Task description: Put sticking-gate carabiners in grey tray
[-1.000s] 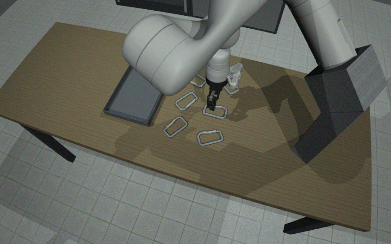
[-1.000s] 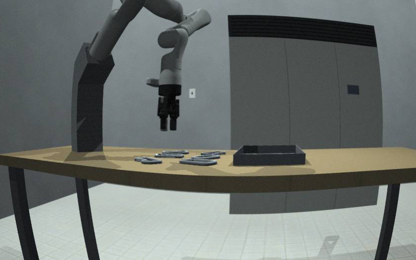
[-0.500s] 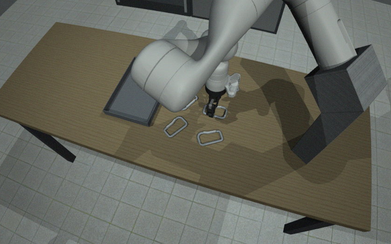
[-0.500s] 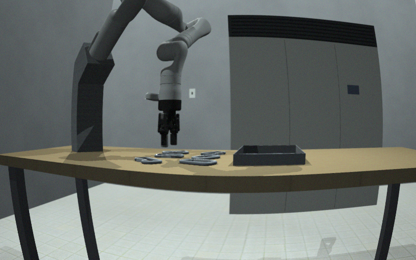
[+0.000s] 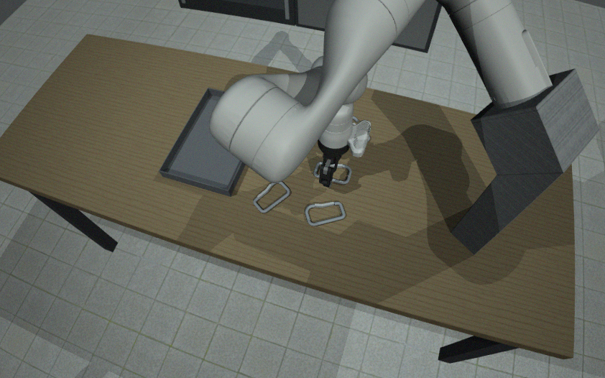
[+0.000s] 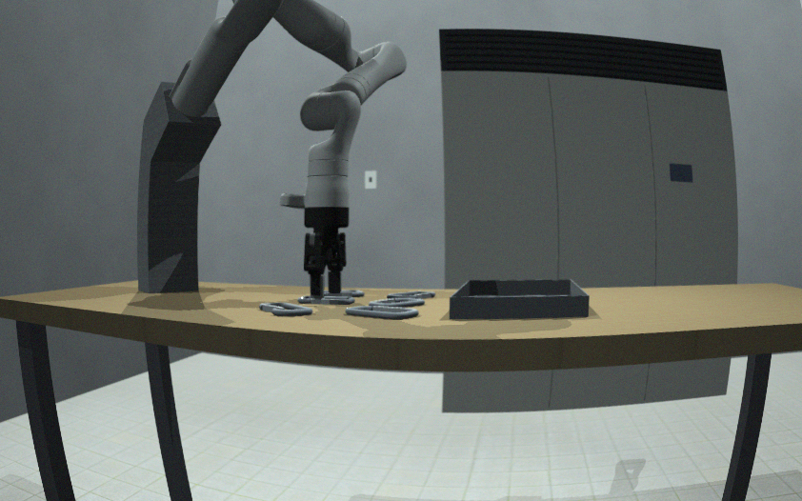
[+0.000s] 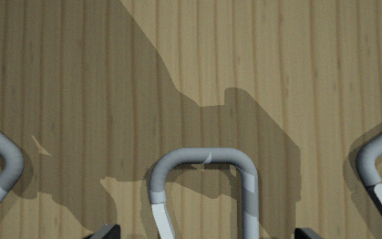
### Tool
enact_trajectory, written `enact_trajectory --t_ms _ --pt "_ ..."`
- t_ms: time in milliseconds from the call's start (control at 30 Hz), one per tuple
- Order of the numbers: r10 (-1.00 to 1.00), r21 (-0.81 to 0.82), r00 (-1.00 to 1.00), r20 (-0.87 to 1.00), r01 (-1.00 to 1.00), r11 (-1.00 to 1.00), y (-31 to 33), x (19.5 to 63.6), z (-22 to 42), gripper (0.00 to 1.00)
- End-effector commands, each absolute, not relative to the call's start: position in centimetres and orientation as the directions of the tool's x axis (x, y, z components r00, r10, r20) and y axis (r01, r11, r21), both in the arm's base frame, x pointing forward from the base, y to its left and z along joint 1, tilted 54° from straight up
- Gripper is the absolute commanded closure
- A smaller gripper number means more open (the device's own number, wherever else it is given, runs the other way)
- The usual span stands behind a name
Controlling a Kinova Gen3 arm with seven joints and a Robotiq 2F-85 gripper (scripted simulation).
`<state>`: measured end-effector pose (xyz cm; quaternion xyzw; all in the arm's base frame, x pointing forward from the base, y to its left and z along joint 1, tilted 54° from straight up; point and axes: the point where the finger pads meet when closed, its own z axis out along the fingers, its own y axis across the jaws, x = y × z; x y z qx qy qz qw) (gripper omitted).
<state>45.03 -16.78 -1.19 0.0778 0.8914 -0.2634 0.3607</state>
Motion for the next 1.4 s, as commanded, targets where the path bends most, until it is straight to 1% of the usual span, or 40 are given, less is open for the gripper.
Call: enact_trajectory --t_ms 0,667,700,1367 --pt "-0.050 -0.414 -0.728 -0.684 0.330 0.848 -16.90 44.98 -1.19 0.00" --pt "-0.051 -0.414 -0.728 -0.684 0.329 0.849 -17.18 45.23 -1.48 0.00" --pt "-0.051 -0.414 -0.728 -0.684 0.329 0.849 -17.17 45.24 -1.47 0.25" --pt "-0.051 -0.415 -0.727 -0.684 0.332 0.847 -17.25 45.15 -1.37 0.25"
